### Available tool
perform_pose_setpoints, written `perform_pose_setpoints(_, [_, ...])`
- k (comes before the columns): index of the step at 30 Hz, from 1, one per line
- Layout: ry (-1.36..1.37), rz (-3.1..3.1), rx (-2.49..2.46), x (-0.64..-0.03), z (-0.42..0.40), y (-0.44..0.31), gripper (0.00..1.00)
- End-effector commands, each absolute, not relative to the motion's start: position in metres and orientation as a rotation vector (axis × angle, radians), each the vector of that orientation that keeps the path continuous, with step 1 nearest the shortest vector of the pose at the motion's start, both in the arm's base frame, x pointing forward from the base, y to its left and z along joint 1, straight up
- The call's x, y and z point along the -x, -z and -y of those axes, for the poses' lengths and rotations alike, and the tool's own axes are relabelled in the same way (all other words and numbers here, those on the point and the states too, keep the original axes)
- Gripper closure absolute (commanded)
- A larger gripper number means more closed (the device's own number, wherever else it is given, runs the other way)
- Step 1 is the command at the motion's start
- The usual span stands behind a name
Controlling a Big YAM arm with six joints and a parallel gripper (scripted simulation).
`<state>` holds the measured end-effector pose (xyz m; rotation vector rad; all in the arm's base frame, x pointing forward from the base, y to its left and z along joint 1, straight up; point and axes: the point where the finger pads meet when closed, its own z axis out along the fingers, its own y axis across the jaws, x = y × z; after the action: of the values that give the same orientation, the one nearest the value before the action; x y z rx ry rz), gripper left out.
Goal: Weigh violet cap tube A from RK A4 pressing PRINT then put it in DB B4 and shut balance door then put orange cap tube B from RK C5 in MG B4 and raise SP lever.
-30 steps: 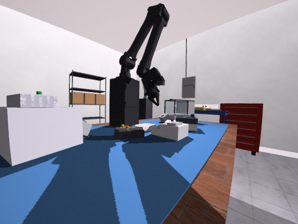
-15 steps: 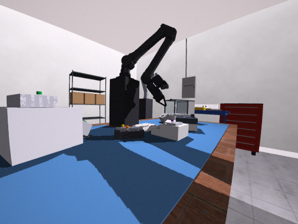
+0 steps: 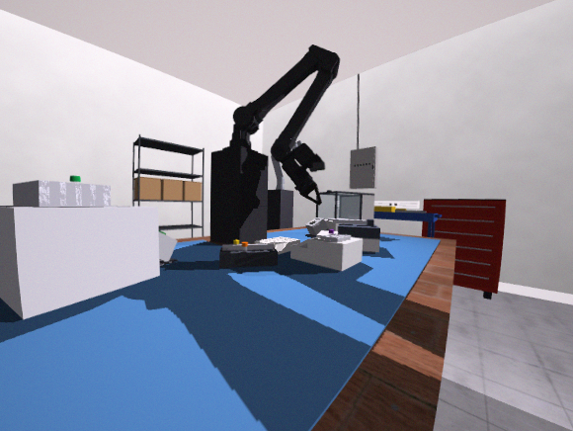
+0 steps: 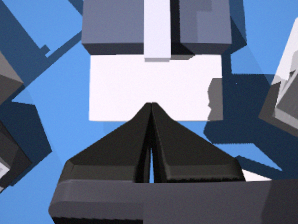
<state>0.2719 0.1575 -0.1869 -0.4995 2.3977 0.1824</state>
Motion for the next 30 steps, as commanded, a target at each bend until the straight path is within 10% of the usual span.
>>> perform_pose_setpoints(1, [-0.17, -2.411, 0.504, -0.2645, -0.1482, 0.1878, 1.0])
perform_pose_setpoints(30, [-0.17, -2.422, 0.514, -0.2581, -0.1452, 0.1892, 1.0])
